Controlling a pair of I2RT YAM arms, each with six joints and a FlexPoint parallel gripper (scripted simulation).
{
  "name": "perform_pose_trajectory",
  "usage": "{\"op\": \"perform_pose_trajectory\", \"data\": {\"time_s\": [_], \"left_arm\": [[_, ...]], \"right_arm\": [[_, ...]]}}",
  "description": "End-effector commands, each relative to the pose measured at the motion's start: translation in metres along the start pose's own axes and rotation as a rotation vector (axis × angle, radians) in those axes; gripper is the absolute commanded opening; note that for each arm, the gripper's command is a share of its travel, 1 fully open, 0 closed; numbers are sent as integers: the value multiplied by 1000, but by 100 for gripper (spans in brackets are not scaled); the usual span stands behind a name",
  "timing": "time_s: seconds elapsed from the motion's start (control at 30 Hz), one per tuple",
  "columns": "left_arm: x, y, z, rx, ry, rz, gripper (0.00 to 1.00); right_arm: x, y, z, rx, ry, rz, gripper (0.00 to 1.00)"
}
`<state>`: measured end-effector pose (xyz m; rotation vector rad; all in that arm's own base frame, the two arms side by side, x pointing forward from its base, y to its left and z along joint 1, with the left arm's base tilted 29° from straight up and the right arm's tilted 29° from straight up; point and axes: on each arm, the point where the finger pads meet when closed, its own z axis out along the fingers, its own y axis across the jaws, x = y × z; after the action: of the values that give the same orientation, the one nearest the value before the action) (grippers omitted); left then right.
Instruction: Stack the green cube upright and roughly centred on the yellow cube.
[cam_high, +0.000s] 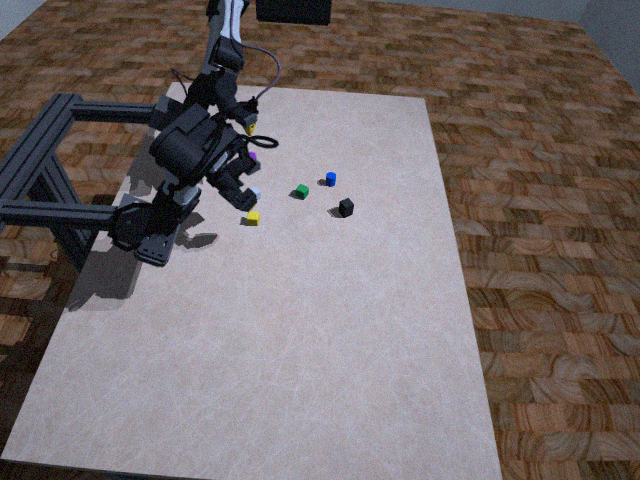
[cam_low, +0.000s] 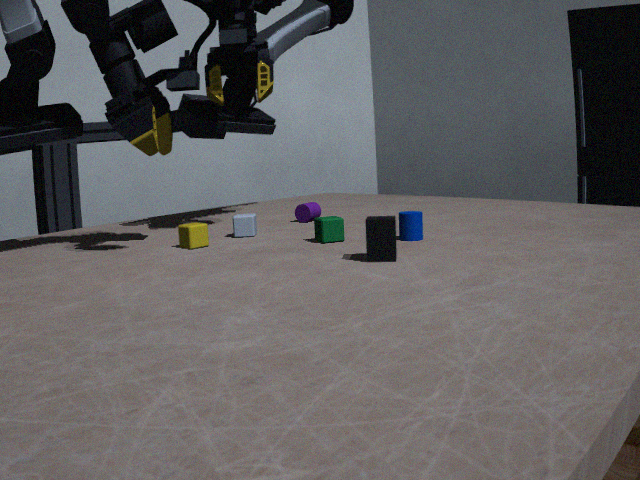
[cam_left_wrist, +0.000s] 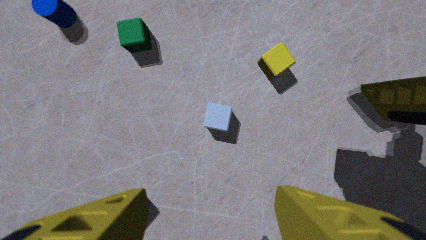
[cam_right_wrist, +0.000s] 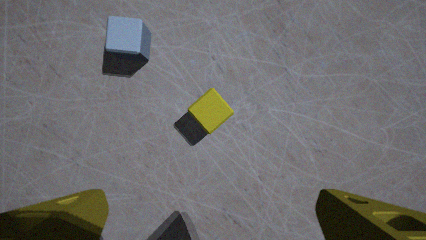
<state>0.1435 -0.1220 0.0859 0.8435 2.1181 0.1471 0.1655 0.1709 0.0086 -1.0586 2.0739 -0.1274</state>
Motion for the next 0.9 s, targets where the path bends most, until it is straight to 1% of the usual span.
{"op": "perform_pose_trajectory", "data": {"time_s": [0.0,0.07,0.17,0.3,0.57,0.63,0.87], "left_arm": [[-23,-5,4,73,-48,17,61],[-23,-5,4,73,-48,17,61],[-34,1,13,88,-75,17,61],[-46,14,26,80,-95,1,61],[-65,57,64,23,-89,-41,61],[-65,57,64,23,-89,-41,61],[-73,86,93,-2,-58,-65,61]], "right_arm": [[-7,2,-1,-6,-25,-2,100],[-7,2,-1,-6,-25,-2,100],[-7,2,-1,-6,-25,-2,100],[-7,2,-1,-6,-25,-2,100],[-7,2,-1,-6,-25,-2,100],[-7,2,-1,-6,-25,-2,100],[-7,2,-1,-6,-25,-2,100]]}}
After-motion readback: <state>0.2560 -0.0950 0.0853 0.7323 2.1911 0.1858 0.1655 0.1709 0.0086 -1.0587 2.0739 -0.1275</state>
